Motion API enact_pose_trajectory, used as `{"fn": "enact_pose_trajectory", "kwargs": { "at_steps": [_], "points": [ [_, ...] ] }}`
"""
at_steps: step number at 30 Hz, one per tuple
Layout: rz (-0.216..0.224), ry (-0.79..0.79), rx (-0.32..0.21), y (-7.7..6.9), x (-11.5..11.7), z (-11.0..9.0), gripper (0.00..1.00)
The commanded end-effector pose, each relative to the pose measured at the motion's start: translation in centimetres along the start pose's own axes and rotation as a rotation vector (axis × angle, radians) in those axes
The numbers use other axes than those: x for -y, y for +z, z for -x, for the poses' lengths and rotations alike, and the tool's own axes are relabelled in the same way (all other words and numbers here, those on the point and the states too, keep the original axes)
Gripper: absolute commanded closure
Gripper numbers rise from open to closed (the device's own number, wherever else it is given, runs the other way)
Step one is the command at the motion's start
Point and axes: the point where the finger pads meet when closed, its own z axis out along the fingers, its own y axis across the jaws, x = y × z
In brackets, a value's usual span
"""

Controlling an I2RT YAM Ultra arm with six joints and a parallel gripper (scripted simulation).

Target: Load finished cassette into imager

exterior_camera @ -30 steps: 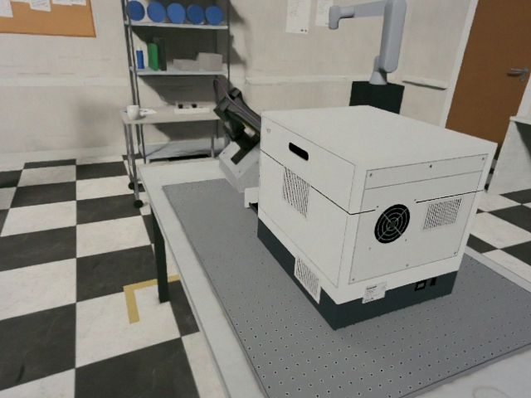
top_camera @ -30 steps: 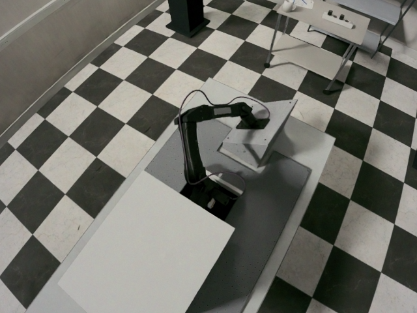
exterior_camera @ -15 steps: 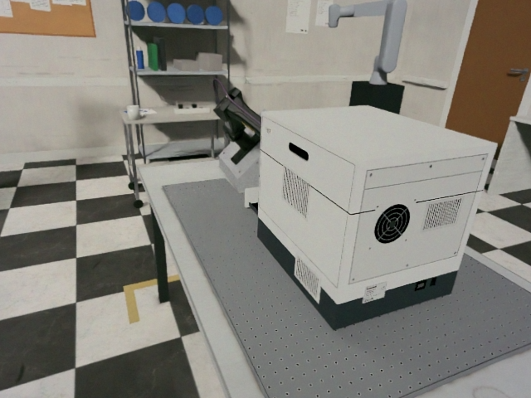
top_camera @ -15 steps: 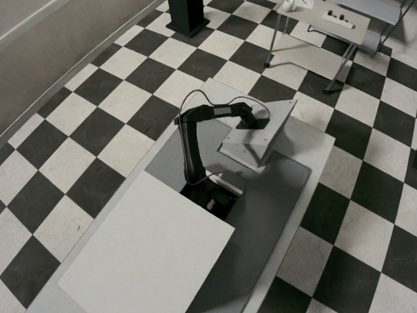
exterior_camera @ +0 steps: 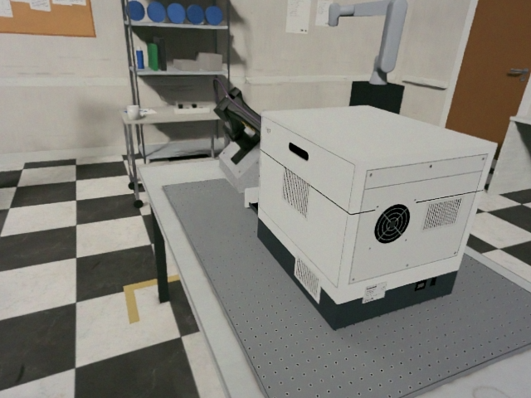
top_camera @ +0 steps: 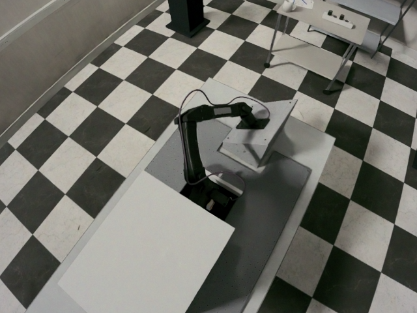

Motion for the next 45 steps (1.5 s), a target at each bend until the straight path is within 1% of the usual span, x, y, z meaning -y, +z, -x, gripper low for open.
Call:
{"fn": "enact_pose_trajectory", "kwargs": {
  "at_steps": [1,4,7,12,16,22,25,31,33,34,35,45],
  "points": [
    [-0.045,-0.01,-0.002,-1.67,0.54,0.39,0.09],
    [-0.043,-0.012,-0.001,-1.66,0.41,0.39,0.09],
    [-0.051,-0.004,0.0,-1.83,0.71,0.3,0.09],
    [-0.041,-0.013,-0.002,-1.71,0.23,0.35,0.09],
    [-0.048,-0.005,0.0,-1.93,0.62,0.21,0.09],
    [-0.036,-0.016,-0.002,-1.78,0.06,0.28,0.09],
    [-0.047,-0.005,0.0,-2.1,0.61,0.08,0.09],
    [-0.038,-0.013,-0.002,-1.82,0.07,0.26,0.09],
    [-0.038,-0.013,-0.002,-1.82,0.07,0.26,0.09],
    [-0.047,-0.004,0.0,-2.02,0.51,0.15,0.09],
    [-0.048,-0.003,0.0,-2.02,0.51,0.16,0.09],
    [-0.043,-0.006,-0.001,-1.78,0.14,0.35,0.09]
  ]
}}
